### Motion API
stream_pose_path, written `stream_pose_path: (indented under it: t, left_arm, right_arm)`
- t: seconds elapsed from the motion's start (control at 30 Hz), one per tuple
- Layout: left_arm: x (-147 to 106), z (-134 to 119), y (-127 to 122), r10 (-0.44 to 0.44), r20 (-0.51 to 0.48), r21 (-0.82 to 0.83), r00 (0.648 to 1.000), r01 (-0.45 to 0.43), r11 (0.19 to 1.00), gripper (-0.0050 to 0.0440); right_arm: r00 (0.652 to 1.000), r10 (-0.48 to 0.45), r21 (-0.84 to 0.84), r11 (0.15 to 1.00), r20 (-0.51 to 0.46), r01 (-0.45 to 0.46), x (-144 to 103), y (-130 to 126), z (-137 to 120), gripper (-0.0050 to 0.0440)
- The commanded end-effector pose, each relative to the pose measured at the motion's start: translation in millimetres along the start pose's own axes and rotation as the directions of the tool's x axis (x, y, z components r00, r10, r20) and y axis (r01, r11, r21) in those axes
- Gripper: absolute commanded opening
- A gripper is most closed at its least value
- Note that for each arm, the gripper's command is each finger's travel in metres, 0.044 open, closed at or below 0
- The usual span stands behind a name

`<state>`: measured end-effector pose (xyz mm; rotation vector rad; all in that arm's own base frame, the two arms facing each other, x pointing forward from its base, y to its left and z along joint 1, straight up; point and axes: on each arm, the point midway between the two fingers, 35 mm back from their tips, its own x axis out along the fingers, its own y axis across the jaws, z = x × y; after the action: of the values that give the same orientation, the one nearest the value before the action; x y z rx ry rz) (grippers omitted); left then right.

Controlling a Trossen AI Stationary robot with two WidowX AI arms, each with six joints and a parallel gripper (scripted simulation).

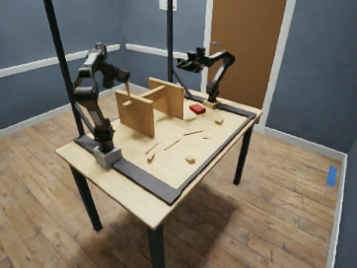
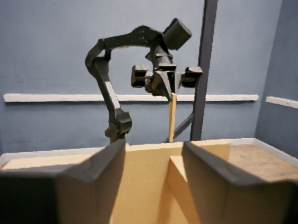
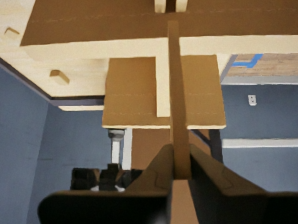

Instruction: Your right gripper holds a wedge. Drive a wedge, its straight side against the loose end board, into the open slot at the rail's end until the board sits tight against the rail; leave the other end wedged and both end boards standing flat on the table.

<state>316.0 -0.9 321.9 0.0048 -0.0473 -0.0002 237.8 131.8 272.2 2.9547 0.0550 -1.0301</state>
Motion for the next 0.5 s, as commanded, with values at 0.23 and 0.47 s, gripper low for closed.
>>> stream_pose_path:
  t: [0.23, 0.47]
  left_arm:
    - [-2, 6, 0, 0.0, 0.017, 0.002, 1.0, 0.0, 1.0, 0.0177]
    - [-2, 6, 0, 0.0, 0.017, 0.002, 1.0, 0.0, 1.0, 0.0177]
  right_arm:
    - [1.0, -0.007, -0.002, 1.0, -0.007, 0.007, 4, 1, 8, 0.001]
    - [1.0, -0.006, -0.005, 1.0, -0.002, 0.006, 8, 1, 13, 0.001]
